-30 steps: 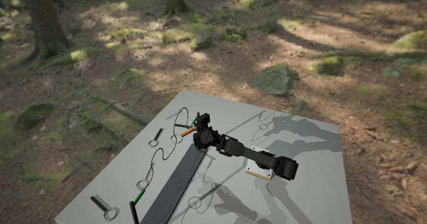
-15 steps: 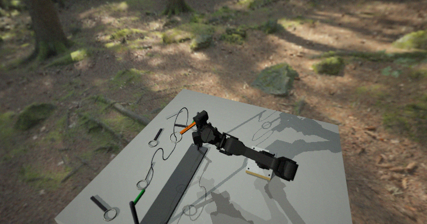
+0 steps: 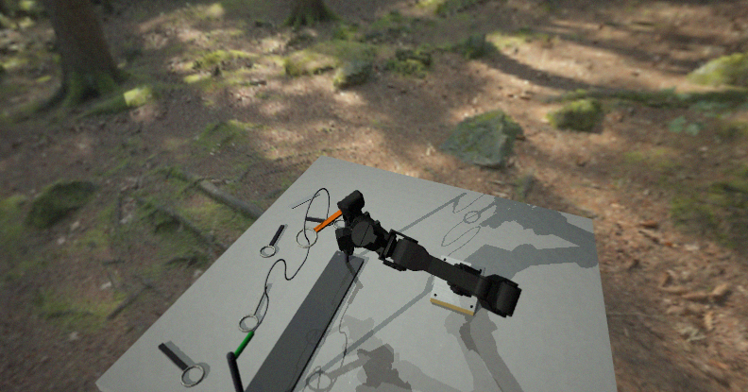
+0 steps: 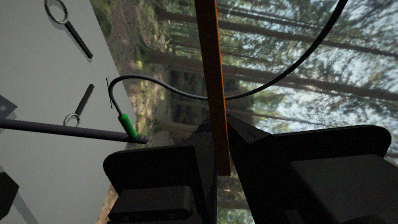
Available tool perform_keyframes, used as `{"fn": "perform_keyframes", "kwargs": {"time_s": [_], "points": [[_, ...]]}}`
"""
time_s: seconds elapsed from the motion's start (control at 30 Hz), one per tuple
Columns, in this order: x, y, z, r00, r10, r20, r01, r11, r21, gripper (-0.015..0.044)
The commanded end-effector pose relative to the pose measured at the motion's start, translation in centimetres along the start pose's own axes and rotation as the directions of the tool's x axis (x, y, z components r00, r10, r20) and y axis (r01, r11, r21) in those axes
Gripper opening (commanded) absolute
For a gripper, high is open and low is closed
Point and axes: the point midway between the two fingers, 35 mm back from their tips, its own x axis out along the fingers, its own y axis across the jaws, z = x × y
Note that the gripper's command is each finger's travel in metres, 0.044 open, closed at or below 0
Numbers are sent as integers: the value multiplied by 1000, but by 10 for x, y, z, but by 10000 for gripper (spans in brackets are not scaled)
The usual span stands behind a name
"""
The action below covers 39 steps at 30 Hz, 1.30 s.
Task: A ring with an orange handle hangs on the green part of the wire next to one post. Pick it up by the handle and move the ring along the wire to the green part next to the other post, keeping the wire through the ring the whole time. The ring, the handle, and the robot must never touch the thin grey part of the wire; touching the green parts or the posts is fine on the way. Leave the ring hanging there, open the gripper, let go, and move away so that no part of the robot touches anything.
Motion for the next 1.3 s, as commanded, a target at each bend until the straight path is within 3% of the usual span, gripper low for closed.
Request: {"fn": "perform_keyframes", "kwargs": {"time_s": [0.0,1.27], "points": [[1,0,0,1000,22,5,-22,999,34,-150],[2,17,4,964,241,117,-268,852,449,-150]]}}
